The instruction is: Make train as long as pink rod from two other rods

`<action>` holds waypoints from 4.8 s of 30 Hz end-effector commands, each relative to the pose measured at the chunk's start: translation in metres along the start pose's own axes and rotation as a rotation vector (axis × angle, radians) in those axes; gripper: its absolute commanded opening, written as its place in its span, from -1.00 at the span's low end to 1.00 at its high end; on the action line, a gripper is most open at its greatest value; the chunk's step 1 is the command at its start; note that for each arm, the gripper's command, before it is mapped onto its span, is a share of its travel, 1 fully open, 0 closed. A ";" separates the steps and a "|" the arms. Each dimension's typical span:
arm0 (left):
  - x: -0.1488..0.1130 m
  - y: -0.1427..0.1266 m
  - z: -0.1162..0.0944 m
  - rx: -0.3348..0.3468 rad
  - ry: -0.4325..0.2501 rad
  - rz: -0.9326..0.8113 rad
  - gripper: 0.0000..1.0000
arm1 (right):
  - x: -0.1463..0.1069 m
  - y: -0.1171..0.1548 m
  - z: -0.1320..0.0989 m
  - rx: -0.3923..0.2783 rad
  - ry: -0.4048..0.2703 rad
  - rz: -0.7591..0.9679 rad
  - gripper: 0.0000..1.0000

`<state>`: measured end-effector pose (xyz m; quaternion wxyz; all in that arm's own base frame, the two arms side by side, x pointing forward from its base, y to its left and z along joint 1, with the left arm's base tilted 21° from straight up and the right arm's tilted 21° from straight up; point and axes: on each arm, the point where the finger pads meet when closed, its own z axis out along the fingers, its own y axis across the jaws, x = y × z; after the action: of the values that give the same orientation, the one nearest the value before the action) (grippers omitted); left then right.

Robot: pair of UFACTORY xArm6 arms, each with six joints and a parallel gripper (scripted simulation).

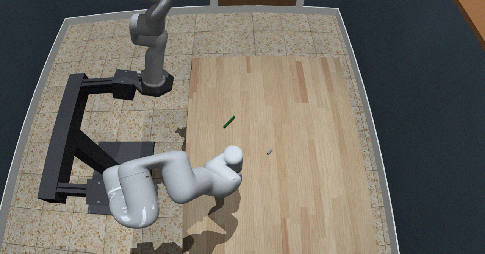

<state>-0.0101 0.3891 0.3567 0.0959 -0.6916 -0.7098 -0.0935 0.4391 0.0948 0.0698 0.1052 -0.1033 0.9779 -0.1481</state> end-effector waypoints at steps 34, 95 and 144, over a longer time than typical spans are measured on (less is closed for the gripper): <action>0.001 0.000 -0.002 0.000 0.004 0.000 1.00 | -0.001 0.000 0.023 0.000 -0.003 0.001 -0.48; 0.001 0.000 -0.002 0.000 0.004 0.000 1.00 | -0.001 0.000 0.054 0.000 -0.003 0.000 -0.48; 0.001 0.000 -0.002 0.000 0.004 0.000 1.00 | -0.001 0.000 0.063 0.000 -0.003 0.000 -0.48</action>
<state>-0.0101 0.3891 0.3567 0.0959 -0.6916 -0.7098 -0.0935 0.4540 0.0774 0.0100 0.1053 -0.1033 0.9779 -0.1481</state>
